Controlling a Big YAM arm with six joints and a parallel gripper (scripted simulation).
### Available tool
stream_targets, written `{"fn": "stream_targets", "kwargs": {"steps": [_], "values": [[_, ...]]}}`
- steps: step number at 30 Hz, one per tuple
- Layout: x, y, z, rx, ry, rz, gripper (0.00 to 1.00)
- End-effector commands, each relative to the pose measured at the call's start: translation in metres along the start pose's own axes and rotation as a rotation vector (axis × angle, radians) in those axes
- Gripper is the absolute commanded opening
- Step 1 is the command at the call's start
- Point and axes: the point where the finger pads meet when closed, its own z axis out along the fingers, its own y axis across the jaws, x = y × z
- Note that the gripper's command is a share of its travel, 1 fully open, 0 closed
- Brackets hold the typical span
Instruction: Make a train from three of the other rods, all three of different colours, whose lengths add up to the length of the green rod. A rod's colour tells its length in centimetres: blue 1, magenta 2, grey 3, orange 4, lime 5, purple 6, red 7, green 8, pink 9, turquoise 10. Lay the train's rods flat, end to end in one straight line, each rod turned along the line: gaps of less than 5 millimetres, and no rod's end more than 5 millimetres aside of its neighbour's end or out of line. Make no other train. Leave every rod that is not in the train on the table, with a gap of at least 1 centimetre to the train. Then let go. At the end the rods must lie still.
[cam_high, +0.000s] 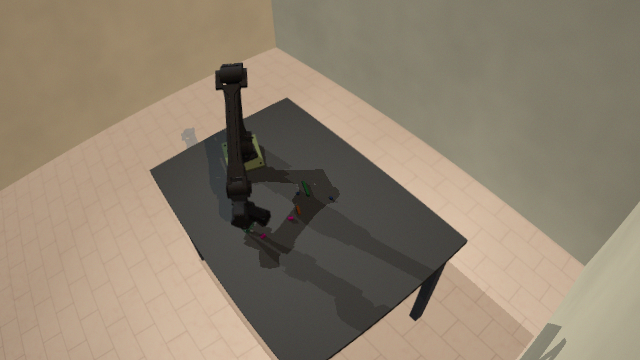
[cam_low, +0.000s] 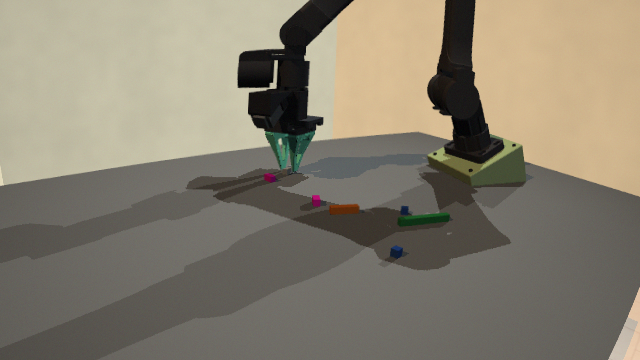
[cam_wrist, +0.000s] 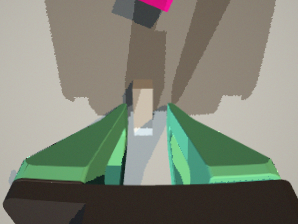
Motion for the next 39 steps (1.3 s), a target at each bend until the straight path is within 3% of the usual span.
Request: {"fn": "stream_targets", "kwargs": {"steps": [1, 35, 36, 39], "values": [[-0.0036, 0.002, -0.001, 0.007, -0.013, -0.008, 0.23], [-0.0036, 0.002, -0.001, 0.007, -0.013, -0.008, 0.23], [-0.0036, 0.002, -0.001, 0.007, -0.013, -0.008, 0.04], [-0.0036, 0.002, -0.001, 0.007, -0.013, -0.008, 0.04]]}}
